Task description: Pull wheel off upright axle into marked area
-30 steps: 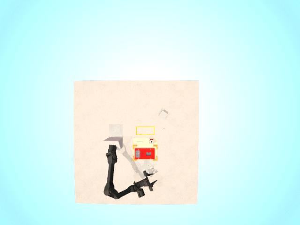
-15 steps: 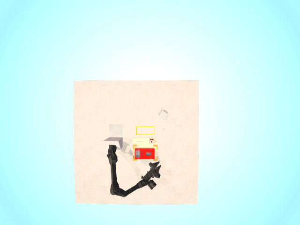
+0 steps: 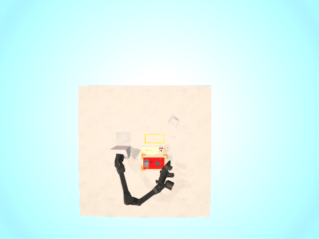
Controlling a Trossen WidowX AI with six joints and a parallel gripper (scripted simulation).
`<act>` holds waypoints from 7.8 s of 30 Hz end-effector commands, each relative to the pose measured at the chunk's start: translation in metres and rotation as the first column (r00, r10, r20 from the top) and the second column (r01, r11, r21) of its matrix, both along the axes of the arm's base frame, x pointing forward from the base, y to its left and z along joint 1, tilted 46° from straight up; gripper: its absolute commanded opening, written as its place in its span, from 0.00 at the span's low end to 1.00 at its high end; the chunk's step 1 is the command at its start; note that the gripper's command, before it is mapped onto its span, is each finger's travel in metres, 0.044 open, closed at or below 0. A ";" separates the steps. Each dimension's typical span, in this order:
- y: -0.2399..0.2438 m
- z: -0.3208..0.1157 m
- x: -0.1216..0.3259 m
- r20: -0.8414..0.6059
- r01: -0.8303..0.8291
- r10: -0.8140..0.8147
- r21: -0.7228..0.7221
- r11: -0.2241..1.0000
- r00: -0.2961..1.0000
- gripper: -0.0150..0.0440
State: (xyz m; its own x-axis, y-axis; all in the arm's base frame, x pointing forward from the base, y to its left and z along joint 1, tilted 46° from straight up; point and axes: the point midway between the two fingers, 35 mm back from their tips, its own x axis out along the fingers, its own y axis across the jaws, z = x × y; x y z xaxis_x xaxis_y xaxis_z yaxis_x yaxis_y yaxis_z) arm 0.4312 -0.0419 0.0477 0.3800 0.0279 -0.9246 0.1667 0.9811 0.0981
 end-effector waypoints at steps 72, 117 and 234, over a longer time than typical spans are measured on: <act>0.064 -0.102 -0.064 0.378 0.966 -0.890 -0.141 0.217 0.255 0.49; 0.074 -0.093 -0.065 0.379 0.965 -0.889 -0.140 0.221 0.258 0.25; 0.140 -0.174 -0.132 0.373 0.963 -0.889 -0.139 0.229 0.265 0.25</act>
State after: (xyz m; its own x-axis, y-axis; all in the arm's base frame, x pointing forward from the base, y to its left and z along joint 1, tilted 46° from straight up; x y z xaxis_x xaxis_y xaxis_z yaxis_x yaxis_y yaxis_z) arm 0.2991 0.1139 -0.1114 0.0996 -0.6899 -0.7170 0.9931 0.1141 0.0282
